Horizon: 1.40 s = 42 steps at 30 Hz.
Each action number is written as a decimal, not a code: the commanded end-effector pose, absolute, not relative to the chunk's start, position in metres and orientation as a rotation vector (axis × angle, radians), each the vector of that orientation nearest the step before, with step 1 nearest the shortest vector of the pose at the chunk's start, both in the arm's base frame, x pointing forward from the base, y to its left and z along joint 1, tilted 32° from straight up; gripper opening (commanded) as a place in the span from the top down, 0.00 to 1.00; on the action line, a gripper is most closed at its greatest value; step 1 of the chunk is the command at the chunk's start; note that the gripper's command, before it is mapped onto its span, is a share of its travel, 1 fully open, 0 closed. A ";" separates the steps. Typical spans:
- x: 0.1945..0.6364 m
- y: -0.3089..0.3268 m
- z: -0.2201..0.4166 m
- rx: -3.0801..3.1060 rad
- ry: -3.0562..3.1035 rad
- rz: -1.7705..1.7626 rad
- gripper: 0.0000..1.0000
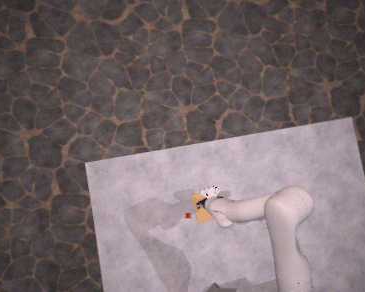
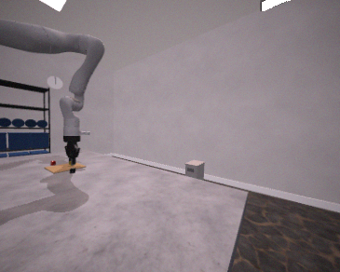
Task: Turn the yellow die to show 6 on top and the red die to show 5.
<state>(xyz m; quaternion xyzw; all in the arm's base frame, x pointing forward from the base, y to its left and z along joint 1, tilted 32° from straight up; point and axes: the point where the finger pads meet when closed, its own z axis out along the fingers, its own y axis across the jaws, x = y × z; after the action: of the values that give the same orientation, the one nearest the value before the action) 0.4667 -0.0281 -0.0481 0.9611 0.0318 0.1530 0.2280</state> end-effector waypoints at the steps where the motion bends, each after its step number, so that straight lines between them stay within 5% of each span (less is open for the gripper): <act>1: 0.467 -0.028 -0.048 2.647 0.088 0.423 0.85; 42: 0.468 -0.029 -0.051 2.647 0.088 0.423 0.85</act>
<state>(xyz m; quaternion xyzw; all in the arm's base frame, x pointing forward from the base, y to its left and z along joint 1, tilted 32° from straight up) 0.4679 -0.0298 -0.0515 0.9611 0.0318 0.1529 0.2280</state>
